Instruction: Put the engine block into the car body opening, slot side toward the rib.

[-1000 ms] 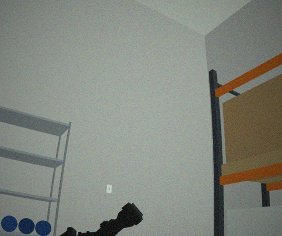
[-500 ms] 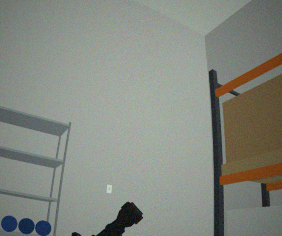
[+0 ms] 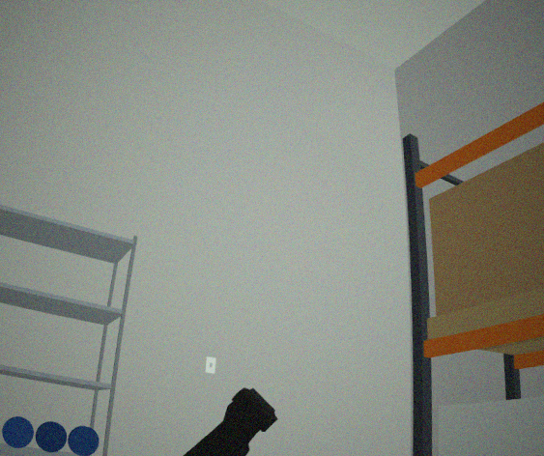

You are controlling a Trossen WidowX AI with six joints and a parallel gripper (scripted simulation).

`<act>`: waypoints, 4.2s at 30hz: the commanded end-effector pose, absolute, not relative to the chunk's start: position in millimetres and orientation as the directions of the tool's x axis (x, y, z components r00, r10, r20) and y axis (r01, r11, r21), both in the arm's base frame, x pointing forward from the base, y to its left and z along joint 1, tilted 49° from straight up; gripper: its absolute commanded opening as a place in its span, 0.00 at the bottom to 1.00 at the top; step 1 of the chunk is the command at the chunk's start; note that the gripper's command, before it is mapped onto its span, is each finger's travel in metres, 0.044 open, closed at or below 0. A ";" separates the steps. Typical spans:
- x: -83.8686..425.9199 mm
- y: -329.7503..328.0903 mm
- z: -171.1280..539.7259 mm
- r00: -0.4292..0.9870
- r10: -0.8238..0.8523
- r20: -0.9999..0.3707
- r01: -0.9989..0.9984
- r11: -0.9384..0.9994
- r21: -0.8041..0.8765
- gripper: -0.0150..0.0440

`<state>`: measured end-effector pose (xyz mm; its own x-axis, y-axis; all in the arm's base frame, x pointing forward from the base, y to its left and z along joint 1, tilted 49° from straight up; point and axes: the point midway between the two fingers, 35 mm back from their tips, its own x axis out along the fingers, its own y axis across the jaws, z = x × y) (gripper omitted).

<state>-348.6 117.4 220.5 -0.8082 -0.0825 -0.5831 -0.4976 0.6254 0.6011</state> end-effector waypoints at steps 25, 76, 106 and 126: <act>-327.9 191.2 271.9 -0.878 0.159 -0.452 -0.388 0.318 0.865 1.00; -238.7 296.6 365.1 -0.797 0.574 -0.186 -0.438 -0.339 0.833 1.00; -97.0 346.7 435.3 -0.465 0.885 0.009 -0.714 -0.381 0.588 1.00; 38.6 355.6 433.3 -0.092 0.996 -0.006 -0.796 -0.070 0.601 1.00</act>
<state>20.3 355.7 437.0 -0.1457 0.9893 0.0059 -0.7973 -0.1209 0.5914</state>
